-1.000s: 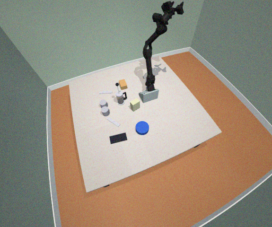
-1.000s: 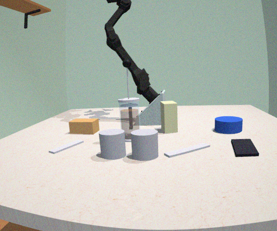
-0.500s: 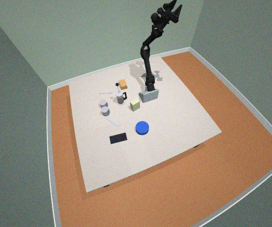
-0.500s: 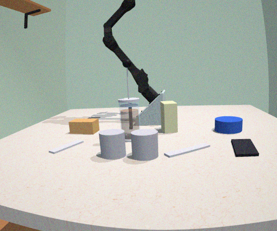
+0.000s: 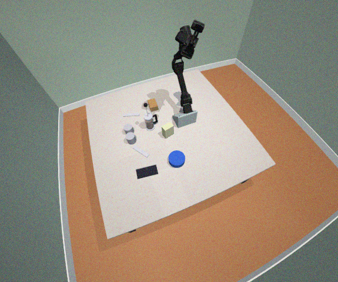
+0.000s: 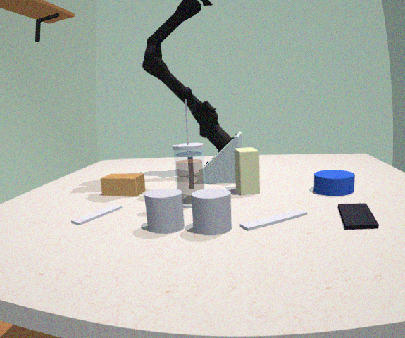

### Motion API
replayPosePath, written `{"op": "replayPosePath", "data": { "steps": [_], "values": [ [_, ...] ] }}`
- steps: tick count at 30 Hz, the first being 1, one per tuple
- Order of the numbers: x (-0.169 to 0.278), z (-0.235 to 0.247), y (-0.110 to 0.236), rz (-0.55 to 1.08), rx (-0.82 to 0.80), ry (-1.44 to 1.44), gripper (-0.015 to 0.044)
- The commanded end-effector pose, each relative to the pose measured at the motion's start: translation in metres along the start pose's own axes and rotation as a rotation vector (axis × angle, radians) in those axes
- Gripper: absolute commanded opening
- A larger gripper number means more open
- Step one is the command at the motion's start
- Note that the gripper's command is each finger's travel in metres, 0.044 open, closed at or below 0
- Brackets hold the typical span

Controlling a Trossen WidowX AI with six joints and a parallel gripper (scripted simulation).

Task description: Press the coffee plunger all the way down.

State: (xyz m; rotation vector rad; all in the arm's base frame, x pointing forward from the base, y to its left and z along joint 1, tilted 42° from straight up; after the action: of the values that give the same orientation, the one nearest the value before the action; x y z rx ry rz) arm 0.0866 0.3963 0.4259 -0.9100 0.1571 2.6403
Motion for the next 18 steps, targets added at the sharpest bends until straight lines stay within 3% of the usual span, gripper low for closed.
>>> {"op": "replayPosePath", "data": {
  "steps": [1, 9, 18],
  "values": [
    [-0.014, -0.051, 0.005, -0.076, 0.258, 0.117, 0.044],
    [-0.038, -0.141, 0.037, -0.157, 0.755, 0.349, 0.044],
    [-0.061, -0.225, 0.105, -0.125, 1.355, 0.643, 0.044]
  ]
}}
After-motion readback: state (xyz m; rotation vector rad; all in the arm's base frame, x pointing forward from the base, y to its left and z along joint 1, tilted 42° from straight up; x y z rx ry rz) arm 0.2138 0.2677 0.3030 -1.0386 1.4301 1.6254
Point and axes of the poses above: the point midway between the two fingers, 35 mm back from their tips, its own y axis back along the fingers, its own z axis across the jaws, x = y × z, the point moved 8 cm from there along y, back along the fingers, and after that the axes turned 1 degree about y, right-handed, at the moved point
